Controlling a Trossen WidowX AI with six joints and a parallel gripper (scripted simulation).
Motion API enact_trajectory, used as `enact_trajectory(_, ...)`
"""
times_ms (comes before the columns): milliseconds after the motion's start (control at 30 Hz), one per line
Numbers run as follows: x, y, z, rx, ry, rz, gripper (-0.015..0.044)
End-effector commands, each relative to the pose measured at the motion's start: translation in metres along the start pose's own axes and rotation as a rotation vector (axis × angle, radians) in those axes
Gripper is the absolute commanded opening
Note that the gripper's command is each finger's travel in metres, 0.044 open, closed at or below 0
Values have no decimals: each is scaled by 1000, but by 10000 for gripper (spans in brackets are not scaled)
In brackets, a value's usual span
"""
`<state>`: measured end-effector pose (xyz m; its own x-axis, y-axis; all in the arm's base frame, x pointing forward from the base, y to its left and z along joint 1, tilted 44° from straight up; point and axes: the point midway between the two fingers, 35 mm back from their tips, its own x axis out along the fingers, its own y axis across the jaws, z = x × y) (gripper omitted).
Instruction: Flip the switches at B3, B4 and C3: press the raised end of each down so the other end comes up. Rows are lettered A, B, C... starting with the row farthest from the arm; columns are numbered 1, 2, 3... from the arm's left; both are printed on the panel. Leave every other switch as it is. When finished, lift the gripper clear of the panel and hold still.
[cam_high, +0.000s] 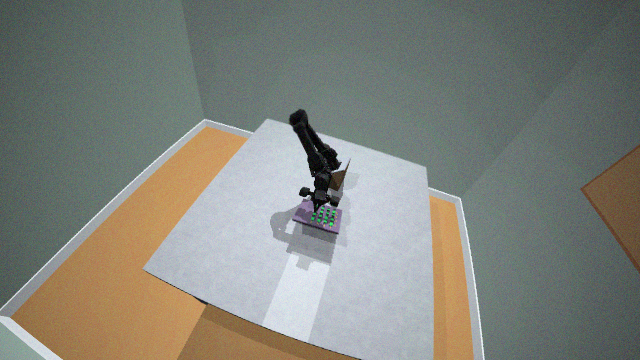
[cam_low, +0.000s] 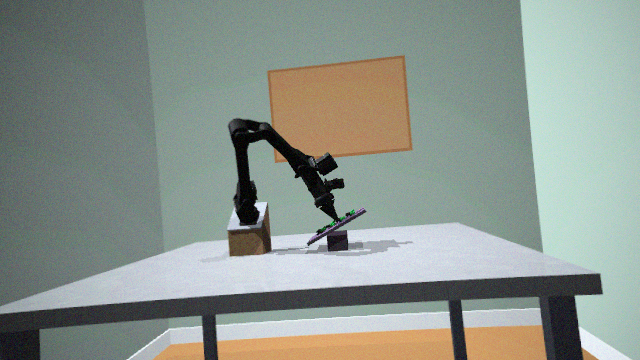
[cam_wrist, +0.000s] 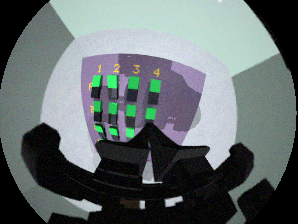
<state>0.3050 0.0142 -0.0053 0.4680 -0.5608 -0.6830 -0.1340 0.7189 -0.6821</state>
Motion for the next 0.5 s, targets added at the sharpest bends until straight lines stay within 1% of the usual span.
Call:
enact_trajectory(0,1,1,0,-2,-1,4,0)
enact_trajectory(300,-1,0,1,1,0,1,0)
enact_trajectory(367,-17,2,3,1,8,7,0)
enact_trajectory(467,-54,2,3,-2,23,9,0)
